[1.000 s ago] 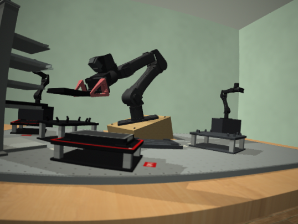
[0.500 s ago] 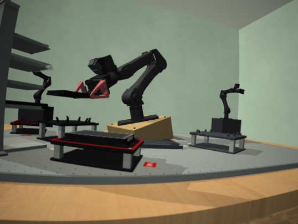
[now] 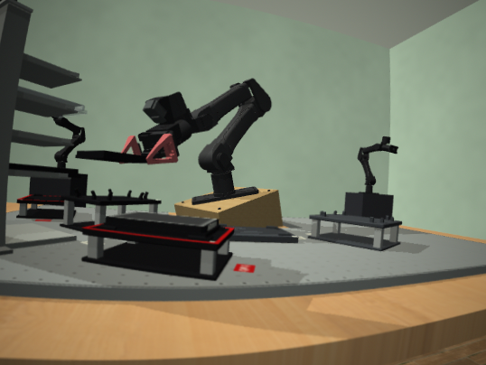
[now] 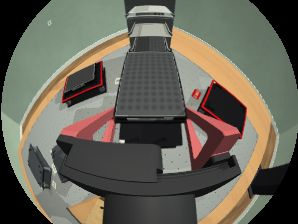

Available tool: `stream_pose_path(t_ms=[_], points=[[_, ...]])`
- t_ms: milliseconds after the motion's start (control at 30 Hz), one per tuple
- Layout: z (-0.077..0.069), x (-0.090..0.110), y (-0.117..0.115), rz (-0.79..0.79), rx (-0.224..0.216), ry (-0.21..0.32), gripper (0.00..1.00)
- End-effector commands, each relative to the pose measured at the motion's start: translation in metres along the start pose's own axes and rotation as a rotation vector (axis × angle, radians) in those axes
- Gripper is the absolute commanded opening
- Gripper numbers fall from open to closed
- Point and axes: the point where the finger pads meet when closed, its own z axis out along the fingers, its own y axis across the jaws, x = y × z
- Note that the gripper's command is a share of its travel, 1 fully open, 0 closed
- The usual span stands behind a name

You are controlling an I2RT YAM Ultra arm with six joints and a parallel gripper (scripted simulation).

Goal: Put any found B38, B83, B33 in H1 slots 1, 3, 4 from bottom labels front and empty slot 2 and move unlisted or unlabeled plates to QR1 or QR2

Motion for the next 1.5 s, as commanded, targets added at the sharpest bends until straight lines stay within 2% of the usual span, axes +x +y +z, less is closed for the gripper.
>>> stream_pose_path(t_ms=[0,1467], points=[[0.000,-0.006,-0.001,-0.007,0.002,-0.021,0.86],[0.010,0.011,-0.001,-0.007,0.002,-0.021,0.86]])
